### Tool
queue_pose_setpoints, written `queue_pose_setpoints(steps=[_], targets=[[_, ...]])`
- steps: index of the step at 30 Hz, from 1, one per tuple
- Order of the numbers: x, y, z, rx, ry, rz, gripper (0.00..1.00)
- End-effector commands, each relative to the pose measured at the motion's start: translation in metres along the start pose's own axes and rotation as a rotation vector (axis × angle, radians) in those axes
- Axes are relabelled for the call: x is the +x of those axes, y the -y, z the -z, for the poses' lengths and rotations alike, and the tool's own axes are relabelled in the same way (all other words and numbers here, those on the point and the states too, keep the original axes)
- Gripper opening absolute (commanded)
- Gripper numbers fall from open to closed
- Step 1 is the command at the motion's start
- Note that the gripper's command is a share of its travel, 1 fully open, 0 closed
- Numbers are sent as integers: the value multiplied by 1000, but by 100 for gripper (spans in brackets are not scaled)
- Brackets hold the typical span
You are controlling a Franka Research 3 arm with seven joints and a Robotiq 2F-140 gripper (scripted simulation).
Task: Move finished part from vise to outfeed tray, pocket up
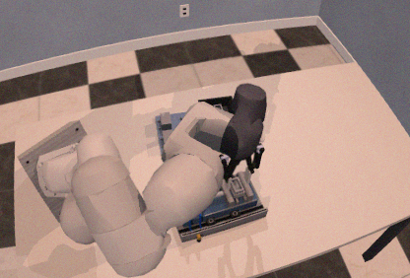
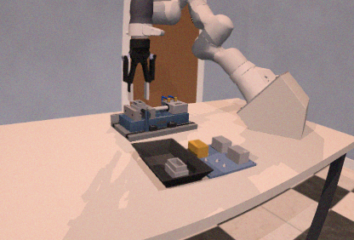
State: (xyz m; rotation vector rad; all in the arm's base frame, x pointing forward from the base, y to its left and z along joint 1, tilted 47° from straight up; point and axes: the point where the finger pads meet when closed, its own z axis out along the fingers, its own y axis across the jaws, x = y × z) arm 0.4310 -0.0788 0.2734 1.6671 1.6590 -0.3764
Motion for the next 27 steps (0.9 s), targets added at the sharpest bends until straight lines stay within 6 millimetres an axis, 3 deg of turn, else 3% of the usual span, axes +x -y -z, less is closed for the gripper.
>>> queue_pose_setpoints(steps=[1,27], targets=[[0,0,-3,0,0,-5,40],[0,0,-13,0,0,-5,40]])
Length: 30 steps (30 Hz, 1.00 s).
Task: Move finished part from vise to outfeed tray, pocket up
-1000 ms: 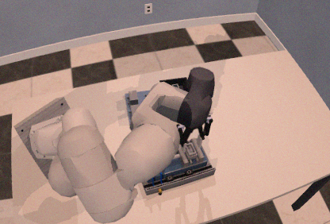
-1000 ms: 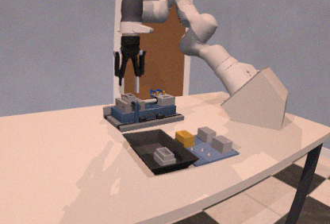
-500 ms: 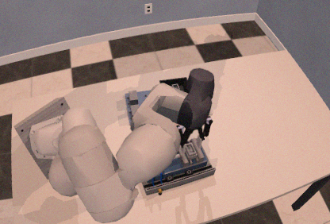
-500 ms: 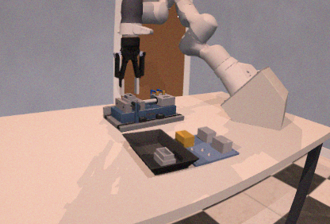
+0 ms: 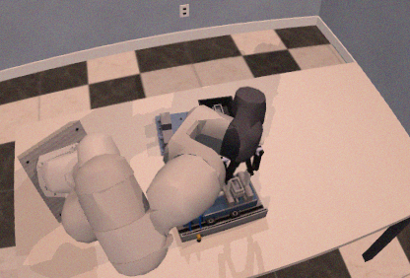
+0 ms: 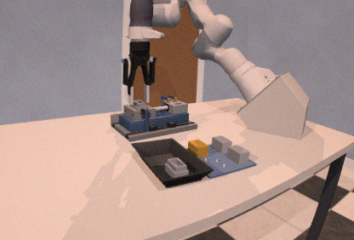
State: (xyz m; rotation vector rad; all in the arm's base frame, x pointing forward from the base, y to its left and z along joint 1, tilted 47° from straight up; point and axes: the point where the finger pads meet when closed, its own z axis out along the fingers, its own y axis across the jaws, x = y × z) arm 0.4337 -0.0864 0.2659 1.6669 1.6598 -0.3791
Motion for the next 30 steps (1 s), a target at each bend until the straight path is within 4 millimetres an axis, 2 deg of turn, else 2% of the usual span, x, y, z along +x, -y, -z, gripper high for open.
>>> queue_pose_setpoints(steps=[1,30], targets=[[0,0,-2,-1,-1,-7,40],[0,0,-5,-1,-1,-7,40]])
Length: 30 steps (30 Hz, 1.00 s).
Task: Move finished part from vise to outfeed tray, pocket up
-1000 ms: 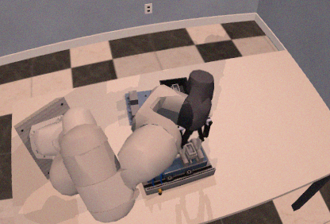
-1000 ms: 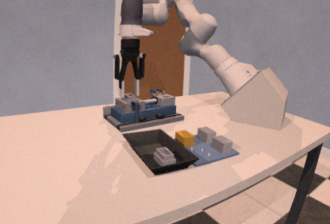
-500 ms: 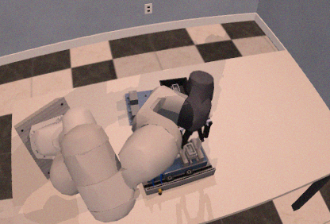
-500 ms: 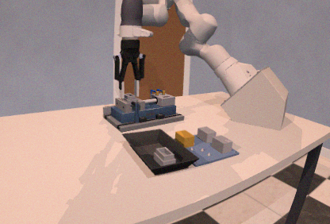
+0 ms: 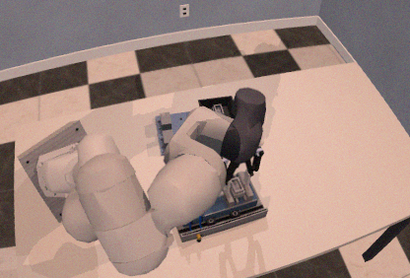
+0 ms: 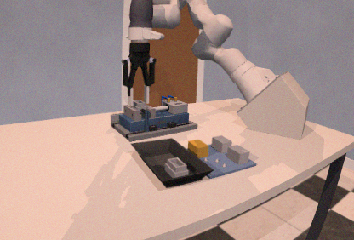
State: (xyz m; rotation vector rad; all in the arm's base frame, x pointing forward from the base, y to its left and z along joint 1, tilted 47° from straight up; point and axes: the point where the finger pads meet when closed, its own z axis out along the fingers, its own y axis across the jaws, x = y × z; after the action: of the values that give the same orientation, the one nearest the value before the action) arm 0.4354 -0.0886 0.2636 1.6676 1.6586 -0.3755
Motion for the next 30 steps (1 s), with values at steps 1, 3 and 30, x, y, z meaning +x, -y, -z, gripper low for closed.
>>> queue_pose_setpoints(steps=[1,3,30], targets=[[0,0,-1,1,0,-5,40],[0,0,-1,1,0,-5,40],[0,0,-1,1,0,-5,0]])
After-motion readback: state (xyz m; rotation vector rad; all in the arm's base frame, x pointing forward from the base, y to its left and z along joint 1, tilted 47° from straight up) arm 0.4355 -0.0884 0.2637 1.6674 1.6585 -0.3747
